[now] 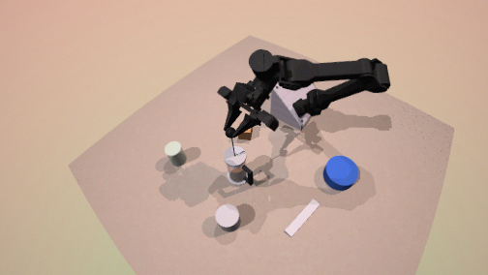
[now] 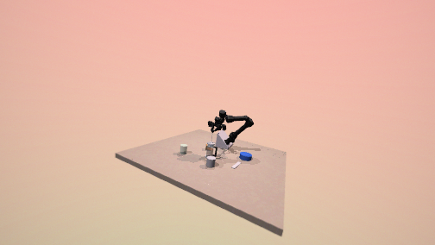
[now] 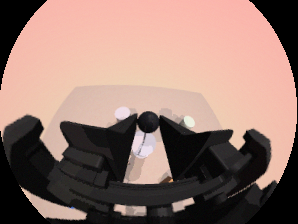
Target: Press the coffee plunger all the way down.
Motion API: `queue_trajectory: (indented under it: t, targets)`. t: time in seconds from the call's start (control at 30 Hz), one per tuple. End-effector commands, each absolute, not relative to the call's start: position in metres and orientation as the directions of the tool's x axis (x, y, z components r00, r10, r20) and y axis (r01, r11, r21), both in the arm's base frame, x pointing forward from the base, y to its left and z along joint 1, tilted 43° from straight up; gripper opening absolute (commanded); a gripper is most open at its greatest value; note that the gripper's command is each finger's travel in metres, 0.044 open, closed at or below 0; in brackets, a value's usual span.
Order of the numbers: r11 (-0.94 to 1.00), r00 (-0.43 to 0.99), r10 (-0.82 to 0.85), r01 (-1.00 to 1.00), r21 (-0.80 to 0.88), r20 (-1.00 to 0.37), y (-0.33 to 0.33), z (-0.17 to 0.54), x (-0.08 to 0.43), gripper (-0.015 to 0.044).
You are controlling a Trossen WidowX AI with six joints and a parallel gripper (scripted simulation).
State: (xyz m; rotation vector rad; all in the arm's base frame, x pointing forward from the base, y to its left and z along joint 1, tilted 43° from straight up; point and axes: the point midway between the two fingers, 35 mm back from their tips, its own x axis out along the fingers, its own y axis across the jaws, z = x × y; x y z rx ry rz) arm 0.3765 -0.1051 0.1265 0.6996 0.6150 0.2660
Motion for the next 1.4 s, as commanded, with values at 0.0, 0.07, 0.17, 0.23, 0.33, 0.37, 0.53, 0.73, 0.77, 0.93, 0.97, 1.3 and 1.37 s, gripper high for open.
queue_trajectory:
  t: [0.0,0.07,0.17,0.23,0.33,0.37,0.53,0.73,0.77,0.93,0.97,1.3,1.37]
  targets:
    - [0.741,0.791,0.425,-0.025,0.671,-0.440,-0.102,0.122,0.377,0.0118]
    - [0.741,0.791,0.425,-0.024,0.671,-0.440,-0.100,0.119,0.377,0.0118]
    - [0.742,0.791,0.425,-0.024,0.671,-0.441,-0.097,0.115,0.377,0.0118]
    - [0.742,0.791,0.425,-0.024,0.670,-0.441,-0.095,0.113,0.377,0.0118]
    - [0.742,0.790,0.425,-0.024,0.670,-0.442,-0.092,0.109,0.377,0.0118]
    - [0.742,0.790,0.425,-0.024,0.670,-0.442,-0.091,0.108,0.377,0.0118]
    - [0.742,0.790,0.425,-0.024,0.670,-0.442,-0.086,0.101,0.377,0.0118]
    - [0.742,0.790,0.425,-0.024,0.670,-0.442,-0.080,0.093,0.377,0.0118]
    - [0.742,0.790,0.425,-0.024,0.670,-0.442,-0.079,0.092,0.377,0.0118]
    - [0.742,0.790,0.424,-0.024,0.670,-0.442,-0.073,0.086,0.377,0.0118]
    - [0.742,0.790,0.424,-0.024,0.670,-0.442,-0.072,0.084,0.377,0.0118]
    - [0.742,0.791,0.425,-0.024,0.671,-0.441,-0.061,0.072,0.376,0.0118]
    - [0.741,0.791,0.425,-0.024,0.671,-0.441,-0.059,0.070,0.376,0.0118]
